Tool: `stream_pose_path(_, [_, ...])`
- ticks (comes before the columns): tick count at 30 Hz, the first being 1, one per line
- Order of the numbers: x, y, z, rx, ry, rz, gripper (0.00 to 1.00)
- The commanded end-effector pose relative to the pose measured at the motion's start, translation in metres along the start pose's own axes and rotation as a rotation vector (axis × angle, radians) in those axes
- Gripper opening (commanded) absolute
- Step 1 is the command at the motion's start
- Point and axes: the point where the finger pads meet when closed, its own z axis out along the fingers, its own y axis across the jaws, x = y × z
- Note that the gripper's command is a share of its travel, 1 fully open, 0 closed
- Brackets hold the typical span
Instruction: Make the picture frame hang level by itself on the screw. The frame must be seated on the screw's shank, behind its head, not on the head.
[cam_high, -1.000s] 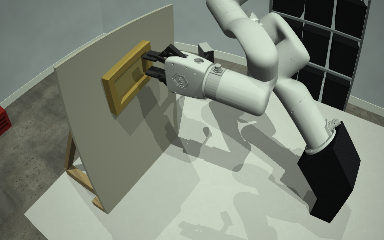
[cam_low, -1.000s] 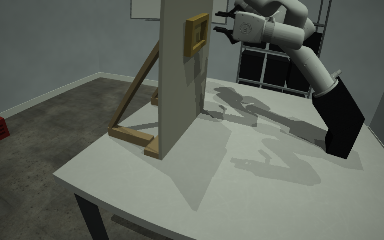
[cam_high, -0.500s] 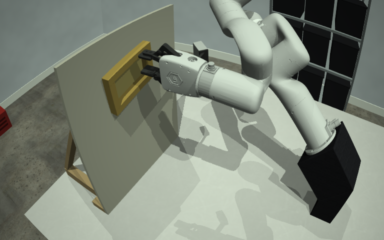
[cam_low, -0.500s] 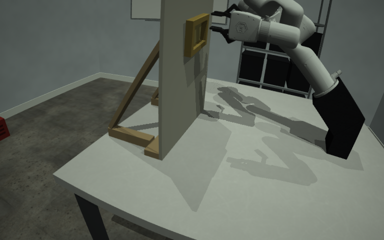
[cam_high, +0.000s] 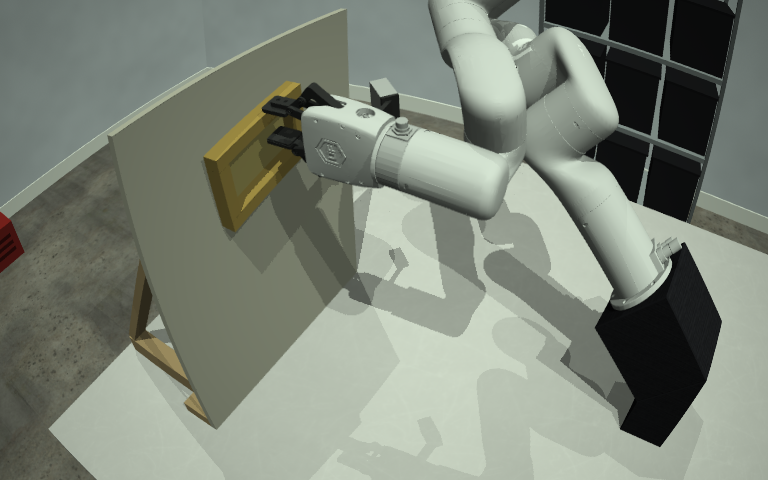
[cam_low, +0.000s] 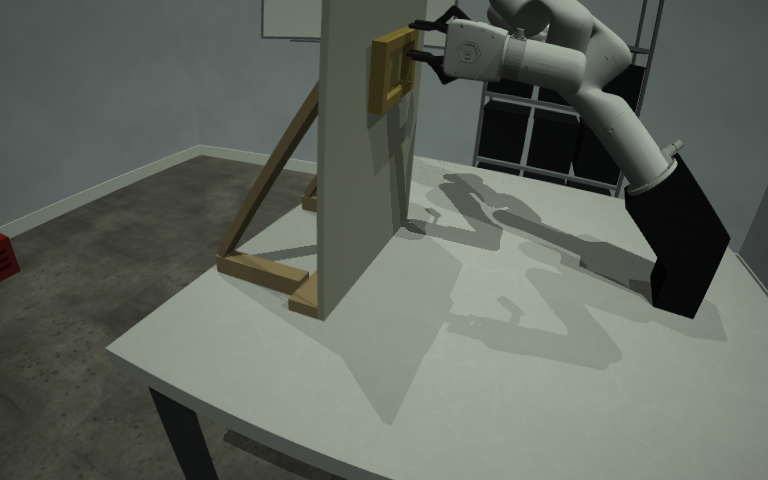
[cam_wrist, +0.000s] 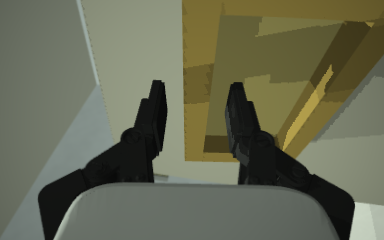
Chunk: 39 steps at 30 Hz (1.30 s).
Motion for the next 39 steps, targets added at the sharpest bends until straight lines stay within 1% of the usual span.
stream_pose_path(1, [0.000,0.000,0.007,0.000,-0.001,0.002,0.50])
stream_pose_path(6, [0.000,0.000,0.014,0.000,-0.001,0.002,0.50])
stream_pose_path(18, [0.000,0.000,0.023,0.000,-0.001,0.002,0.50])
stream_pose_path(38, [0.000,0.000,0.024,0.000,-0.001,0.002,0.50])
stream_pose_path(39, [0.000,0.000,0.024,0.000,-0.001,0.002,0.00])
